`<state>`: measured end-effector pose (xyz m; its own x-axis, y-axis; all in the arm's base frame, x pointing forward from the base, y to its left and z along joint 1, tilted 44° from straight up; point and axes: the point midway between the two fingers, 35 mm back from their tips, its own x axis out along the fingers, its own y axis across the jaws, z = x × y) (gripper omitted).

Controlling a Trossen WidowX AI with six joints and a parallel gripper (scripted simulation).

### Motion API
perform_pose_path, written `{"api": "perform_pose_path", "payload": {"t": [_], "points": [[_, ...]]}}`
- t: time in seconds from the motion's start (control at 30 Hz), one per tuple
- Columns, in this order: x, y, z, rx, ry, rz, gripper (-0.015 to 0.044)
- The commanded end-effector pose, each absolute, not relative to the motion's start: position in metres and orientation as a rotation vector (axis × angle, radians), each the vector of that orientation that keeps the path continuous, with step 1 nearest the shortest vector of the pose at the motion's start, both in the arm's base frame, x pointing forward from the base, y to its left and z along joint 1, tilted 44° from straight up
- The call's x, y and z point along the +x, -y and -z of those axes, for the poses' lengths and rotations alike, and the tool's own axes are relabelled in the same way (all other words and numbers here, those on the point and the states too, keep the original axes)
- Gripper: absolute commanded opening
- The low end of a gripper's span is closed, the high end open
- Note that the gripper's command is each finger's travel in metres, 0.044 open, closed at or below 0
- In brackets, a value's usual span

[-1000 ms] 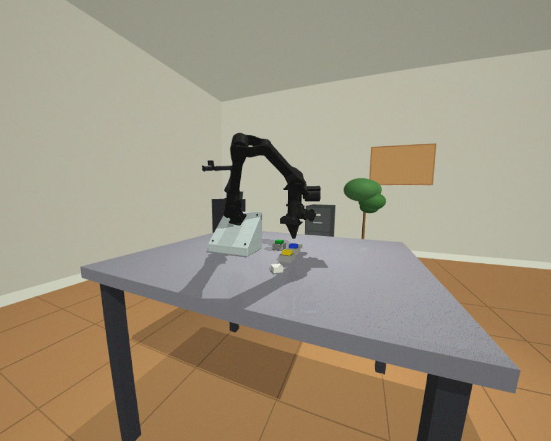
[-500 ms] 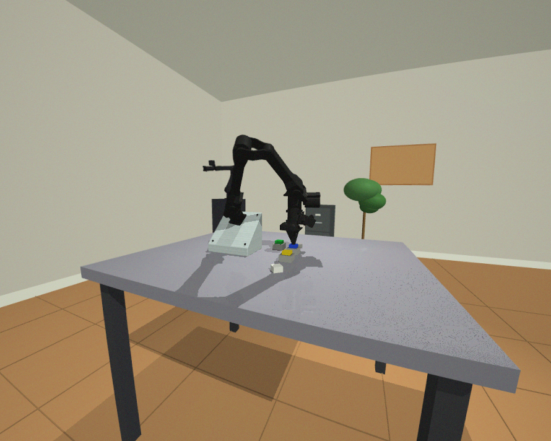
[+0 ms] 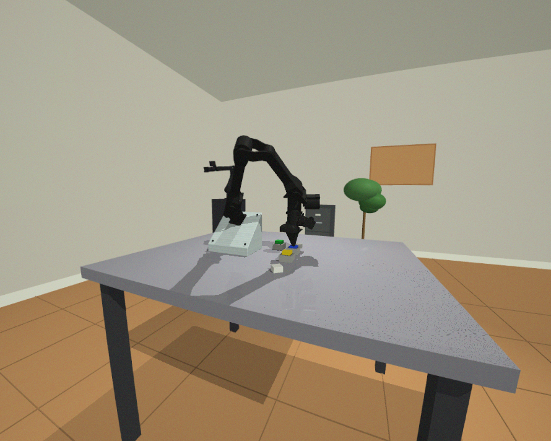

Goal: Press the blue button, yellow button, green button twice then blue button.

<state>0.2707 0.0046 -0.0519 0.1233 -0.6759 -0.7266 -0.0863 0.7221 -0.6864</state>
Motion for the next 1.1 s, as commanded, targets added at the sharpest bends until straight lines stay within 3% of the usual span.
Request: {"api": "perform_pose_path", "payload": {"t": [0.0, 0.43, 0.63, 0.9, 1.07], "points": [[0.271, -0.004, 0.052, -0.686, -1.402, 0.482, 0.002], [0.267, -0.027, 0.028, -0.685, -1.402, 0.481, 0.002], [0.266, -0.105, 0.059, -0.666, -1.407, 0.444, 0.0178], [0.219, -0.202, 0.111, -0.673, -1.405, 0.469, 0.0387], [0.218, -0.203, 0.111, -0.674, -1.405, 0.47, 0.04]]}}
